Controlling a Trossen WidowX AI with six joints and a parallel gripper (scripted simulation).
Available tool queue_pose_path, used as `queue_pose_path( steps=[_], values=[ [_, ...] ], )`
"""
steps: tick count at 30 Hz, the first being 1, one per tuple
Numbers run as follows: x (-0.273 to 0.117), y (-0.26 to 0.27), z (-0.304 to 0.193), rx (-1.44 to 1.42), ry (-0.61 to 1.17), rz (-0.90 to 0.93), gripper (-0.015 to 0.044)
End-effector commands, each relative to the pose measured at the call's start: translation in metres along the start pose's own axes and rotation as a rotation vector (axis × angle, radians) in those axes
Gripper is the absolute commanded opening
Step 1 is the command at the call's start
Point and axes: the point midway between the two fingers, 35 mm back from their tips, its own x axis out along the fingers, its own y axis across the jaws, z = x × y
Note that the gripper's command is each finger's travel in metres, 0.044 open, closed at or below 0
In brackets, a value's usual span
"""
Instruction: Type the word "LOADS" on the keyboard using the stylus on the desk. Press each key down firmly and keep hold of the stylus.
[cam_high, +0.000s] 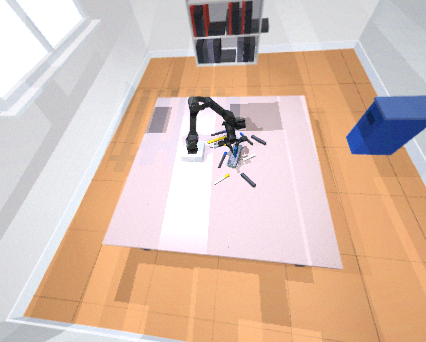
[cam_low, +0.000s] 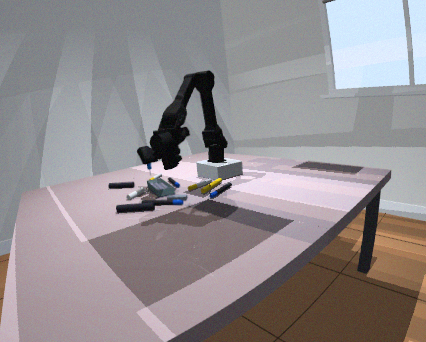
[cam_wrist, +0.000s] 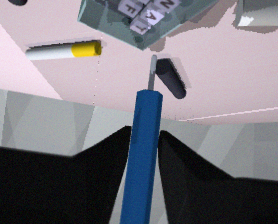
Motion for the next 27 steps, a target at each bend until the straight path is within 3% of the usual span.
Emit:
queue_pose_path(
  steps=[1, 11, 14, 27],
  values=[
    [0.004, 0.004, -0.004, -0.002, 0.009, -0.002, 0.0000],
    [0.014, 0.005, 0.014, -0.002, 0.008, -0.002, 0.0000],
    [0.015, 0.005, 0.015, -0.002, 0.008, -0.002, 0.0079],
    [0.020, 0.005, 0.022, -0.002, 0.008, -0.002, 0.0081]
  ],
)
